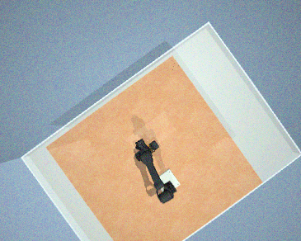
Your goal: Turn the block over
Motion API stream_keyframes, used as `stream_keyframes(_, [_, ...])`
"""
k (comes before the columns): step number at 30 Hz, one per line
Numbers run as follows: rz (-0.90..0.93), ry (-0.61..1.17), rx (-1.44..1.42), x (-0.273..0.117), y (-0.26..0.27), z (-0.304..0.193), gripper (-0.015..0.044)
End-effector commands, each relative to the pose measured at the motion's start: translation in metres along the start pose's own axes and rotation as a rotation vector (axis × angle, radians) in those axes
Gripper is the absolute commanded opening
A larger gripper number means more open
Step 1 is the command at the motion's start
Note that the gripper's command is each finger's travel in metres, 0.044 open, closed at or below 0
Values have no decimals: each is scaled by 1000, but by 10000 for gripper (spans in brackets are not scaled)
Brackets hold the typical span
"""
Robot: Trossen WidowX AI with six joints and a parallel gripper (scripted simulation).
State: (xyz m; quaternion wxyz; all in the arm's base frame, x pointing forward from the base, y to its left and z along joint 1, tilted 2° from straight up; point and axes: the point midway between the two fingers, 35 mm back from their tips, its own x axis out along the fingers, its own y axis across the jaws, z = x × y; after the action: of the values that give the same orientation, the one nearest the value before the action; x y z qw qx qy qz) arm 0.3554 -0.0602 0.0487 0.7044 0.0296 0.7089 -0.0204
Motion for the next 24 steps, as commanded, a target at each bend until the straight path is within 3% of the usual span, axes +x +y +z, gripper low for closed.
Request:
stream_keyframes(1, [0, -32, -1, -5, 0, 1, 0])
stream_keyframes(24, [3, -388, 3, 4, -1, 2, 0])
